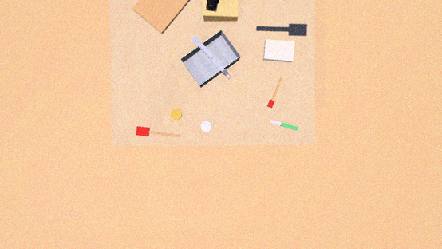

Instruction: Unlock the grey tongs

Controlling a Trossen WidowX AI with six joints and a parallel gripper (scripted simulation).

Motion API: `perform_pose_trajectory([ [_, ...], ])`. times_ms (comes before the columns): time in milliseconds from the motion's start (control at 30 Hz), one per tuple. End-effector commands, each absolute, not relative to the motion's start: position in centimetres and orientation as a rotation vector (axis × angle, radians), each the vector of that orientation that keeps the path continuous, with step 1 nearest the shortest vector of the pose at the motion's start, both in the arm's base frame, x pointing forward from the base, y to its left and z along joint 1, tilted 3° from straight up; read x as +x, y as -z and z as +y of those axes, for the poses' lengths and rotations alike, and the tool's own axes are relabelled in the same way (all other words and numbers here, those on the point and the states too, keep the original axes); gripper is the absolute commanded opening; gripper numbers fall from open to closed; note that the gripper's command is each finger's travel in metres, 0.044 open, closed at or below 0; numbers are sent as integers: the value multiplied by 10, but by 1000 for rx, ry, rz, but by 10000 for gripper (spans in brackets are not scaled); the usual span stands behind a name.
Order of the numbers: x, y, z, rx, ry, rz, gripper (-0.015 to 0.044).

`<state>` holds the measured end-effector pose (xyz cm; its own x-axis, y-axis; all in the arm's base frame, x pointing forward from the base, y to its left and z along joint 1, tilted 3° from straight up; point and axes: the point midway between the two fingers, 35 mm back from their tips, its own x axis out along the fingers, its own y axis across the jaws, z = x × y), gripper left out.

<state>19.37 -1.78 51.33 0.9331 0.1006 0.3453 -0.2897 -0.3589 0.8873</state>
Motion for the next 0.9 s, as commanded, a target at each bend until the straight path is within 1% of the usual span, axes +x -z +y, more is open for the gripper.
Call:
perform_pose_trajectory([
  [0, 195, -512, -18, 1893, -403, -138, 374],
  [133, 217, -497, -26, 1832, -326, -119, 269],
  [167, 228, -489, -29, 1804, -293, -104, 260],
  [267, 263, -456, -32, 1663, -169, -31, 260],
  [400, 293, -423, -29, 1514, -71, 56, 260],
  [667, 334, -357, -10, 1193, 47, 255, 260],
  [867, 353, -305, 8, 897, 100, 422, 260],
])
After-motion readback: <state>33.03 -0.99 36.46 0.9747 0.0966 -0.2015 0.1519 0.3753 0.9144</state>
